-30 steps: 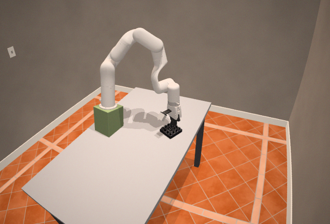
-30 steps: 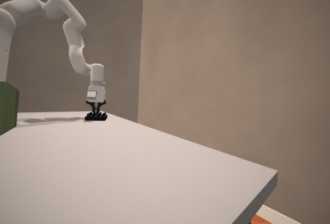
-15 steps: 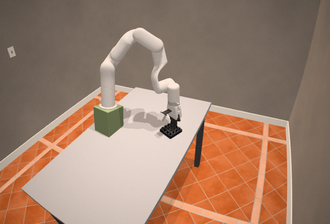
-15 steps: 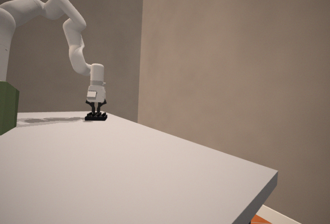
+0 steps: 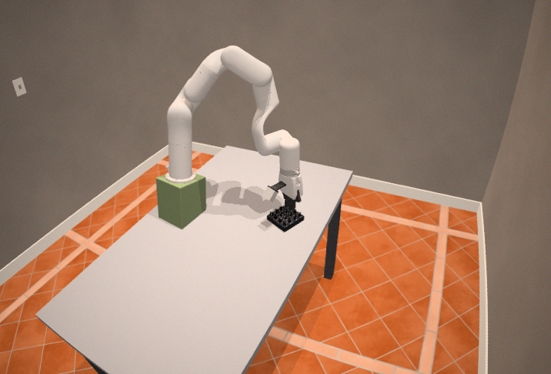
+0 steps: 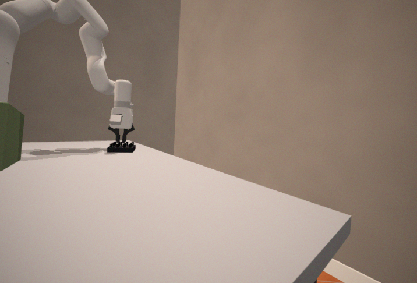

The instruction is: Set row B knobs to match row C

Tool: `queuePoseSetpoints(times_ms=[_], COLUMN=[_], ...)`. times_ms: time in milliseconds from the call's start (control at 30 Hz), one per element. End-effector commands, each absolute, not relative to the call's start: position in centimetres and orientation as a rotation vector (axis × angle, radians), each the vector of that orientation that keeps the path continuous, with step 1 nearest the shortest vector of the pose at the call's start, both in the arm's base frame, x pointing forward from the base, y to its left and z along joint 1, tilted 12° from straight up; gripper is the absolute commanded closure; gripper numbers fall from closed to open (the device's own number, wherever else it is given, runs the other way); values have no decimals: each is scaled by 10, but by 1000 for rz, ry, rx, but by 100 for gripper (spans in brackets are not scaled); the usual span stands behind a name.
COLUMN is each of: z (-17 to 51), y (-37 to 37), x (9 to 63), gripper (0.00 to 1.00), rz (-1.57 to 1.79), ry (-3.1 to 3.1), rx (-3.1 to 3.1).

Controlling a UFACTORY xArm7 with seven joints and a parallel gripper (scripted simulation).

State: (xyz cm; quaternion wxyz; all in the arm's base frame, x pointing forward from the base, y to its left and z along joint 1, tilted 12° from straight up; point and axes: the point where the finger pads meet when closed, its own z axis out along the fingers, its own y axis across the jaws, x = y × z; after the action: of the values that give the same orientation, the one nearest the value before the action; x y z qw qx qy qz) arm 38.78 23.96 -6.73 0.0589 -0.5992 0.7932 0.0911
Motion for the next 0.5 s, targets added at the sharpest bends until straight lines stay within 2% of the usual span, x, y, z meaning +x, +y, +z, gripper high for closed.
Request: queuePoseSetpoints(times_ms=[0, 467], z=[-57, -34], y=[238, 233], x=[390, 390], gripper=[81, 81], rz=[274, 274], ry=[2399, 2399], rx=[-1811, -1811])
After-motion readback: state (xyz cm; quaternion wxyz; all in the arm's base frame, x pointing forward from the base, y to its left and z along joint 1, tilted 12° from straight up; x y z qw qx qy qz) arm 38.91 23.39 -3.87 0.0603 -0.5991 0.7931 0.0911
